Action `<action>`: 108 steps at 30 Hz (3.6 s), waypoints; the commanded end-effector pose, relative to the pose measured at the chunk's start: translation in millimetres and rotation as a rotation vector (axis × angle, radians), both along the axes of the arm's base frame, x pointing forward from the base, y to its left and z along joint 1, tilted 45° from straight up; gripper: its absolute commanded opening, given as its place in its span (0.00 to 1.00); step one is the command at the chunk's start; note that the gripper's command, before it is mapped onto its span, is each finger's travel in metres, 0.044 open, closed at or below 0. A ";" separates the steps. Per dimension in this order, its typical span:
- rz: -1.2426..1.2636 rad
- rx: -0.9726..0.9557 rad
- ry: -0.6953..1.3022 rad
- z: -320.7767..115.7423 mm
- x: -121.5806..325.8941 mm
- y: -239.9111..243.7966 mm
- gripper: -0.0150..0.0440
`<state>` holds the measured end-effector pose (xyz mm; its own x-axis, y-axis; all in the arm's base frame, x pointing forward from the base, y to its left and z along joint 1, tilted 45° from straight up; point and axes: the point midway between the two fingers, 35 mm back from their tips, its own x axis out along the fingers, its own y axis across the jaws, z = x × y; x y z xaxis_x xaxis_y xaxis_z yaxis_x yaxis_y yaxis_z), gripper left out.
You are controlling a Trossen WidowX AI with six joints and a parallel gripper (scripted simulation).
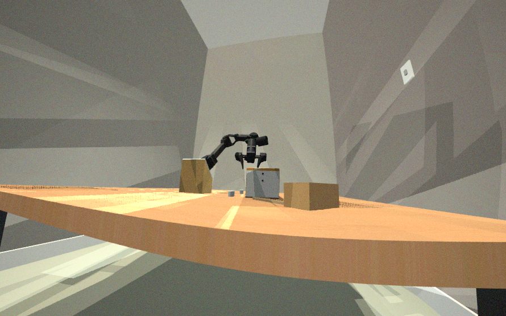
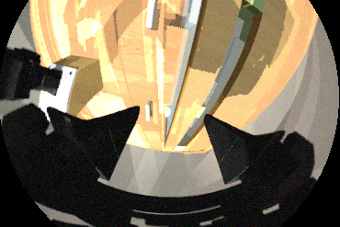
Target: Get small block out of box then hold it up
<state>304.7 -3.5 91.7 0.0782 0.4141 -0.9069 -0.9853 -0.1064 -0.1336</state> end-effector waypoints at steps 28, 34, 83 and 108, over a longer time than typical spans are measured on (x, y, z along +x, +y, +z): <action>-0.004 0.010 0.011 -39.1 5.5 34.5 0.93; -0.004 0.011 0.011 -45.9 5.7 41.0 0.93; -0.001 -0.001 -0.002 -128.3 26.7 -51.4 0.93; -0.334 0.042 0.136 -101.1 21.7 -109.2 0.74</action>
